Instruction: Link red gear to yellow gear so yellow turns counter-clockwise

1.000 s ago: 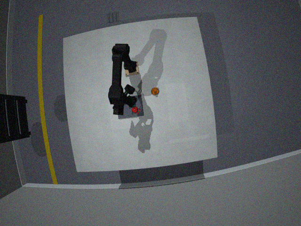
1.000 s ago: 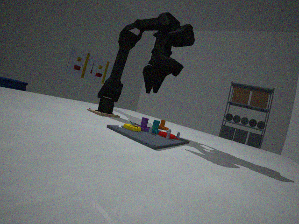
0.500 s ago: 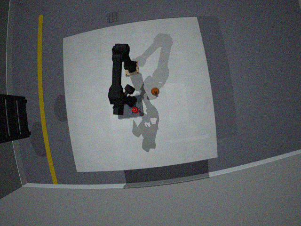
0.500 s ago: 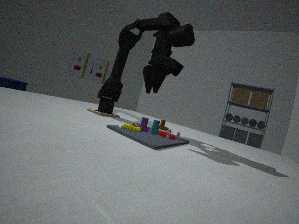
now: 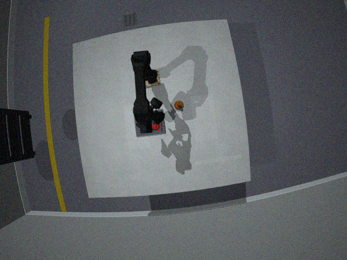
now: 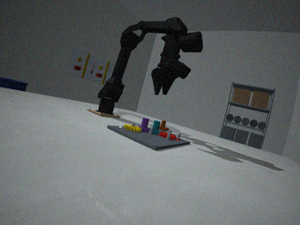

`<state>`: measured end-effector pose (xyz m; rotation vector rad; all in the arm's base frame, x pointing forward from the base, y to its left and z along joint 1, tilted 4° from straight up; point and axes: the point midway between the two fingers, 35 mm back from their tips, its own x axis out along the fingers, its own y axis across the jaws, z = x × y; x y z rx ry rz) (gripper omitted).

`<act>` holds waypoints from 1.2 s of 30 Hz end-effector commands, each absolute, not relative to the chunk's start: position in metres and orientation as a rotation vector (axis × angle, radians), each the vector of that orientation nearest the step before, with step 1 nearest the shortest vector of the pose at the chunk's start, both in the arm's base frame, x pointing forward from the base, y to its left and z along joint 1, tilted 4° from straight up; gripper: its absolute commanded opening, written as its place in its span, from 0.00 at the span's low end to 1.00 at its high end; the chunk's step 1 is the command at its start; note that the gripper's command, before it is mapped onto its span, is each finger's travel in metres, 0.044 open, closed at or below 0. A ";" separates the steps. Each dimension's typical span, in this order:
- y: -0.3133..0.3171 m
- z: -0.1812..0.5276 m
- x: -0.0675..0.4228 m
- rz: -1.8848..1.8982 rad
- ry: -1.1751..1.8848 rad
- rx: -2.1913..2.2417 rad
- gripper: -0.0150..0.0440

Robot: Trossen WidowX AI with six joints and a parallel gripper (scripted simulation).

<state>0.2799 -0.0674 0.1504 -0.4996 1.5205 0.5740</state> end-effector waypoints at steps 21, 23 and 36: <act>0.191 0.202 0.250 0.601 1.505 -0.488 1.00; 0.191 0.202 0.250 0.601 1.505 -0.488 1.00; 0.191 0.202 0.250 0.601 1.505 -0.488 1.00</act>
